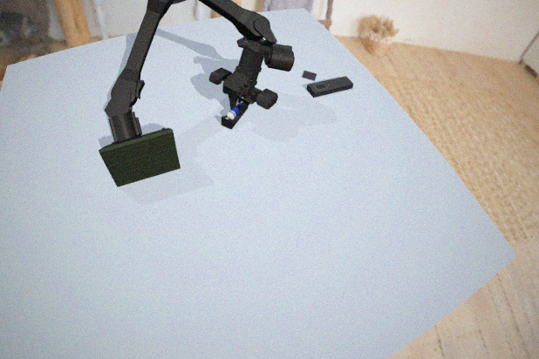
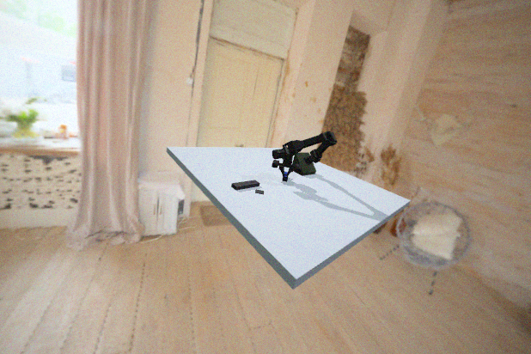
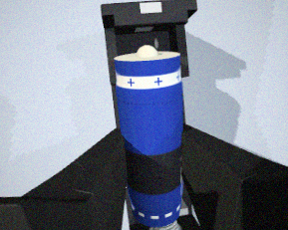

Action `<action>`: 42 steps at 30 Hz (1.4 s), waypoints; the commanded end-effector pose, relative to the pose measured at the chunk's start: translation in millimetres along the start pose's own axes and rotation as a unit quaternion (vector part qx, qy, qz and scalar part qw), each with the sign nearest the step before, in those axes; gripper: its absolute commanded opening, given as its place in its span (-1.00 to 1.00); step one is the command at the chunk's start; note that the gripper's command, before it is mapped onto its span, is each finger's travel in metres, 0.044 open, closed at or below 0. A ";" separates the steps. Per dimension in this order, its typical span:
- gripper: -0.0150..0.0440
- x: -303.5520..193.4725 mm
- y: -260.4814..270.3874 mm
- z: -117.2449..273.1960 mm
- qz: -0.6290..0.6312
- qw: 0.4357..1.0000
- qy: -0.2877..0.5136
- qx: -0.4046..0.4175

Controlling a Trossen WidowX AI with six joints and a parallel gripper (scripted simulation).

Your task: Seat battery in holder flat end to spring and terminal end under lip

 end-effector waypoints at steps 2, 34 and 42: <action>-0.24 -3.8 0.8 -1.2 0.005 1.000 0.024 -0.001; -0.24 5.9 -0.3 -6.3 0.015 0.993 0.115 -0.011; -0.24 7.5 -0.8 -7.2 0.018 0.990 0.138 -0.013</action>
Point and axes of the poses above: the point midway between the two fingers, 35 mm back from their tips, its own z axis back along the fingers, its own y axis across the jaws, x = y × z, the point moved 2 cm from there along z, back along the fingers, and after that the axes turned 7 degrees about -z, right-handed, at the moved point
